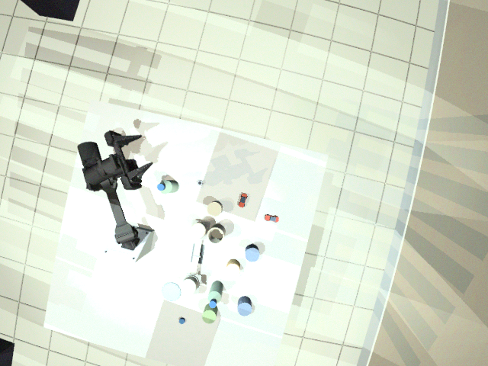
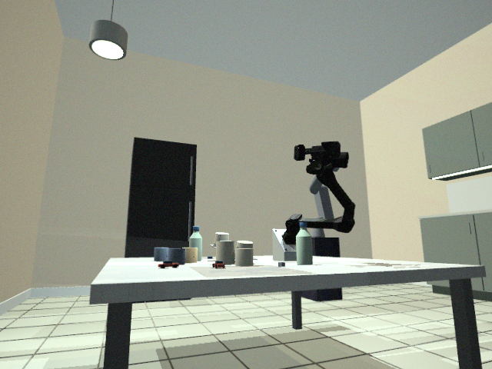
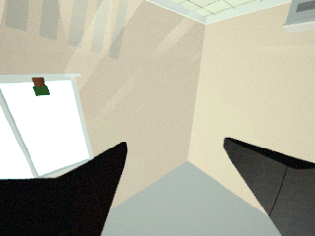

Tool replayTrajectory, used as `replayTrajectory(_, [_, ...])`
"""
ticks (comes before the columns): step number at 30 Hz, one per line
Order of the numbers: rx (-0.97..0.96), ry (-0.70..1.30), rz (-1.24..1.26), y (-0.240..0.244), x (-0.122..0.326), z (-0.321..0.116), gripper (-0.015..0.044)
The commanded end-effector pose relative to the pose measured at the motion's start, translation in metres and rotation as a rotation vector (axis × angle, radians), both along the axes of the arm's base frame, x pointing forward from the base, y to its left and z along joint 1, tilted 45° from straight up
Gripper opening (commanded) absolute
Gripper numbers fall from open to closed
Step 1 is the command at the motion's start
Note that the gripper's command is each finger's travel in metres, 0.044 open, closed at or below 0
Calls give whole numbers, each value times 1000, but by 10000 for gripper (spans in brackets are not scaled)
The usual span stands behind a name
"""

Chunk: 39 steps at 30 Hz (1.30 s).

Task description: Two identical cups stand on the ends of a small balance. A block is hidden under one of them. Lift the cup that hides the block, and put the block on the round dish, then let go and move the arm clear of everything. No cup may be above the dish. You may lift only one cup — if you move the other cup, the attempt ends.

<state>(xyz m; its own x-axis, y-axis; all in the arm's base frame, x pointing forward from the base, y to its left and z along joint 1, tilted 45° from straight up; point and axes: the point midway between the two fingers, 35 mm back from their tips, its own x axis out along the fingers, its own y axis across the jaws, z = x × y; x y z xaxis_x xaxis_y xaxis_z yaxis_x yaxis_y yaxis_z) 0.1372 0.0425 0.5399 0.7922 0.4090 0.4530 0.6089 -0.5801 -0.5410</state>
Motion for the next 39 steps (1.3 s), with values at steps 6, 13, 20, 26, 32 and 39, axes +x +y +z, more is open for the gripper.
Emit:
replayTrajectory(6, [205, 101, -61, -55, 40, -18, 440])
replayTrajectory(13, [378, 257, -76, -93, 70, -48, 440])
replayTrajectory(20, [558, 410, -90, -127, 95, -83, 440])
replayTrajectory(26, [718, 534, -102, -153, 111, -116, 440])
replayTrajectory(32, [881, 655, -114, -175, 122, -152, 440])
replayTrajectory(39, [1077, 789, -126, -195, 130, -195, 440])
